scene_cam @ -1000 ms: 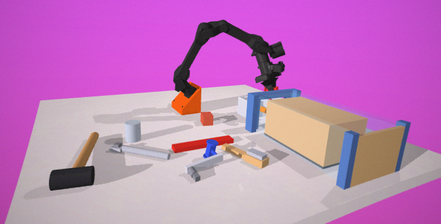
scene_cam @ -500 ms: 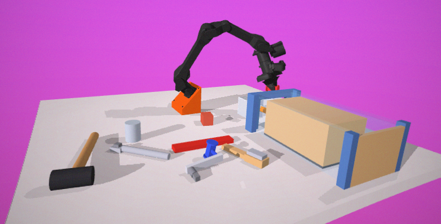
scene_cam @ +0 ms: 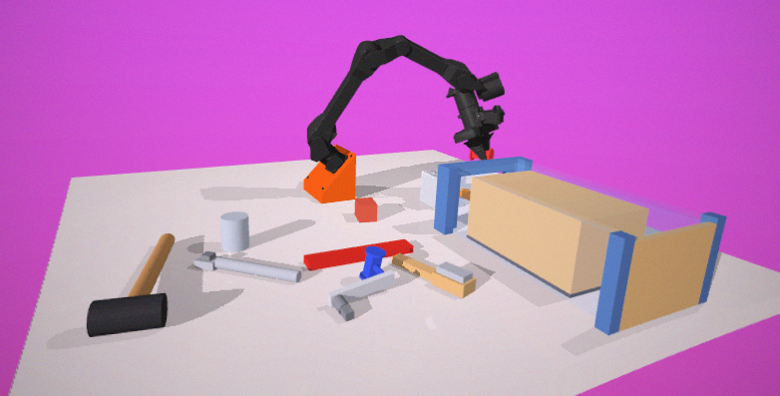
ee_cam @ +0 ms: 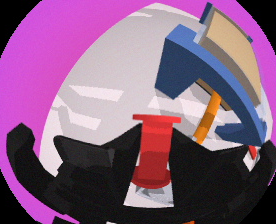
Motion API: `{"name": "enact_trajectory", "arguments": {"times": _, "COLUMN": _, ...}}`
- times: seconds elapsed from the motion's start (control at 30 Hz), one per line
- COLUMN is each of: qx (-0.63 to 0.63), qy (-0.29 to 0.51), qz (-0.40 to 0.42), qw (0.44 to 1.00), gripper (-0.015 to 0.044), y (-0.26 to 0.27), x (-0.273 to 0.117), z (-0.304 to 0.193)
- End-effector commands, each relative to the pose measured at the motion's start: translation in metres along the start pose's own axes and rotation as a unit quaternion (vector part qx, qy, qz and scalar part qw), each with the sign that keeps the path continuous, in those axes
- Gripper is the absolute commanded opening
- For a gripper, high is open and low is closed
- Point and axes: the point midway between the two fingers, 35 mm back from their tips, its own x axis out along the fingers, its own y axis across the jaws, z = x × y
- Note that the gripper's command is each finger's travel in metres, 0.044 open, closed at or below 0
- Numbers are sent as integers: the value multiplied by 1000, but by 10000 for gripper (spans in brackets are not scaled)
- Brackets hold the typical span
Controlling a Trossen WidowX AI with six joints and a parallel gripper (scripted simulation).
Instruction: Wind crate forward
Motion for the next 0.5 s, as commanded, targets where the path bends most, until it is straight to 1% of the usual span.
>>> {"name": "enact_trajectory", "arguments": {"times": 0.0, "qx": -12, "qy": 9, "qz": 13, "qw": 1000, "gripper": 0, "y": 17, "x": -4, "z": -12}}
{"name": "enact_trajectory", "arguments": {"times": 0.47, "qx": -12, "qy": 9, "qz": 14, "qw": 1000, "gripper": 0, "y": 33, "x": -11, "z": -27}}
